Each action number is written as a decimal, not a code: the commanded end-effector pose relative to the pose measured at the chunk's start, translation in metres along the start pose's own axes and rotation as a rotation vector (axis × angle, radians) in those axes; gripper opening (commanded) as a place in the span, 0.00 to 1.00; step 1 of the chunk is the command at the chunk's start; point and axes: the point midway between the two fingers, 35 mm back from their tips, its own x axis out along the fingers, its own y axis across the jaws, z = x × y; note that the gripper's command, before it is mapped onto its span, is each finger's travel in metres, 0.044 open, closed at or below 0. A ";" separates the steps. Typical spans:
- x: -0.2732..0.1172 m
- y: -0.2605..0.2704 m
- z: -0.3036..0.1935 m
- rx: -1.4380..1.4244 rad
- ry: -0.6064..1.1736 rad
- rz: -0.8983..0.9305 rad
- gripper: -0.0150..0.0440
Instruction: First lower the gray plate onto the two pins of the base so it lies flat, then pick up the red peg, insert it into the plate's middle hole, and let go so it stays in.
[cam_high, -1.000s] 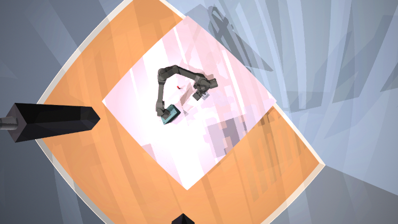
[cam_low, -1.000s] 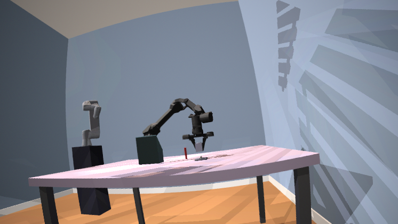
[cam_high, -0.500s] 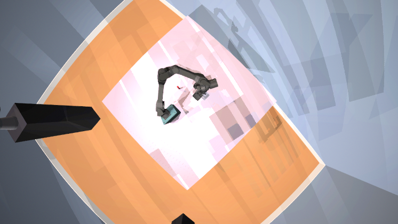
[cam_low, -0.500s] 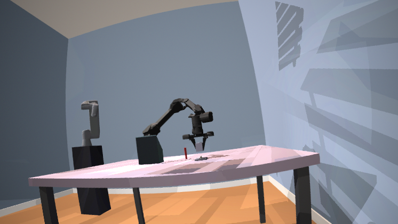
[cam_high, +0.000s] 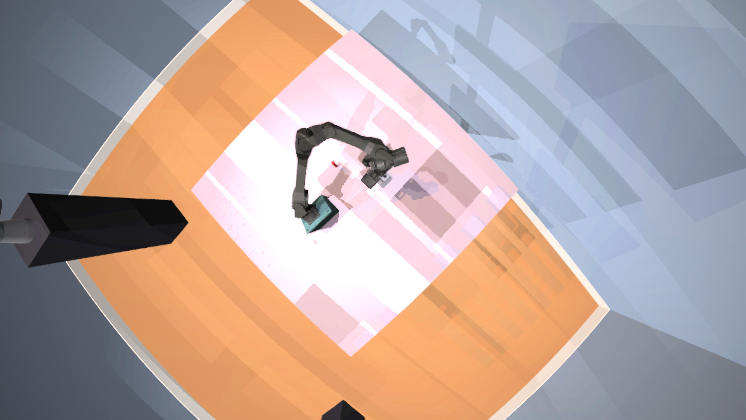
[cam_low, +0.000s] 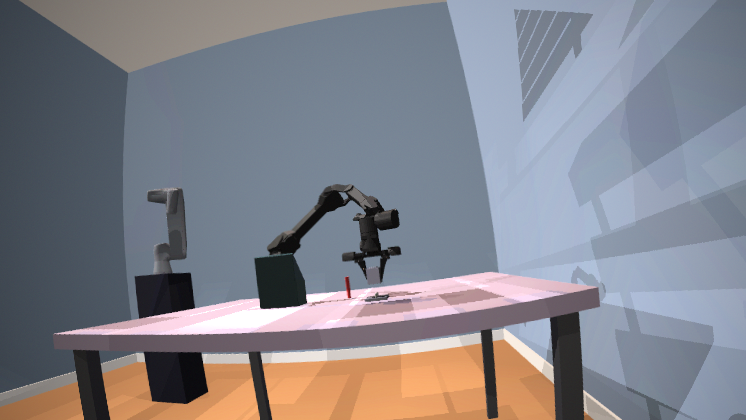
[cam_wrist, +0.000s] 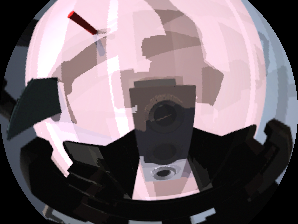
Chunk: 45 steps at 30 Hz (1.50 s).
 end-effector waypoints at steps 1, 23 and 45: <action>0.000 0.000 -0.002 -0.005 0.004 0.000 0.25; 0.032 0.000 -0.002 -0.005 0.003 0.000 0.25; 0.037 0.000 -0.001 -0.013 0.006 0.004 0.70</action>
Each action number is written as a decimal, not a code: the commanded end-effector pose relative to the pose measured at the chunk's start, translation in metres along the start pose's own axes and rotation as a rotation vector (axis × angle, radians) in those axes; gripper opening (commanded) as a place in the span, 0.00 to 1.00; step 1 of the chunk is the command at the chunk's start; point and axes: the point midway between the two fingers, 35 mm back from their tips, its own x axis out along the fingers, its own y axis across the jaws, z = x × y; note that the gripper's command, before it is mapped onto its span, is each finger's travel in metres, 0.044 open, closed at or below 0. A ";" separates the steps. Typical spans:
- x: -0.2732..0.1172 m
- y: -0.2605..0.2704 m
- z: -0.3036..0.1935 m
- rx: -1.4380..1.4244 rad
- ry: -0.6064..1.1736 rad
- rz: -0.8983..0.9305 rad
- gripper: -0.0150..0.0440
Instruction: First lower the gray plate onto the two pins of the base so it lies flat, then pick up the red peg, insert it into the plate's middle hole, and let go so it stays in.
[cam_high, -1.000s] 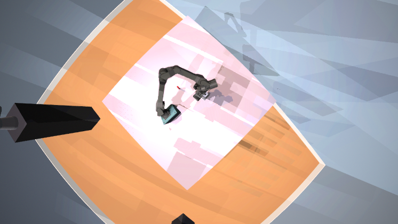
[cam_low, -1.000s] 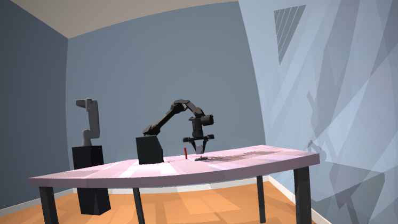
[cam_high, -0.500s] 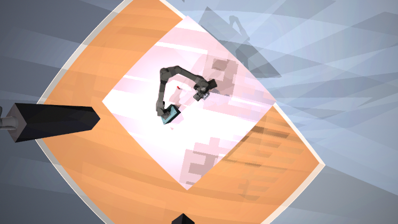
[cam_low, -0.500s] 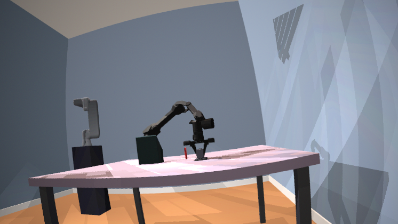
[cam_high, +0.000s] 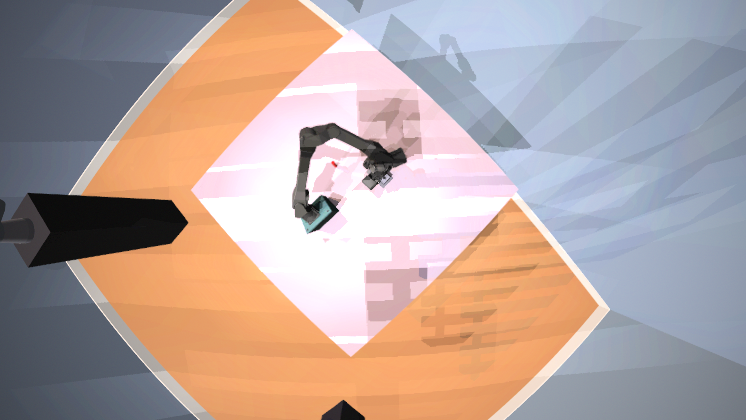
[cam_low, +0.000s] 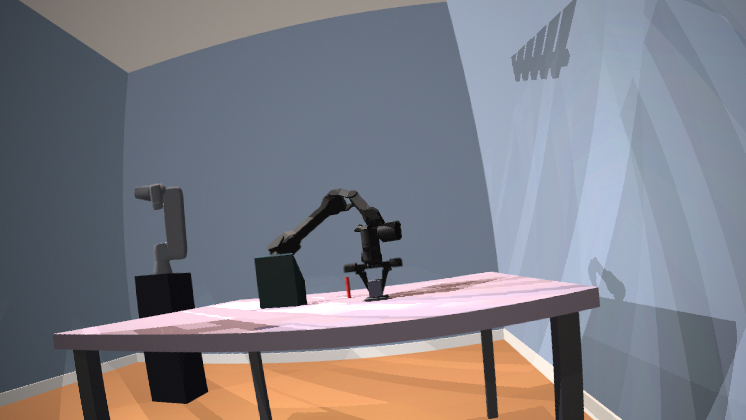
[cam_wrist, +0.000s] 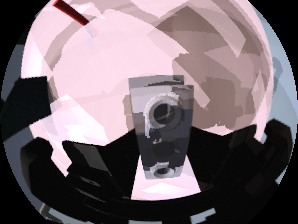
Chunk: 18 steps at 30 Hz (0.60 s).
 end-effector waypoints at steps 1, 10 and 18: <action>-0.001 0.000 0.000 -0.003 0.000 0.000 0.74; -0.001 0.000 0.000 -0.003 0.000 0.000 1.00; -0.109 -0.001 -0.002 0.005 0.003 -0.004 1.00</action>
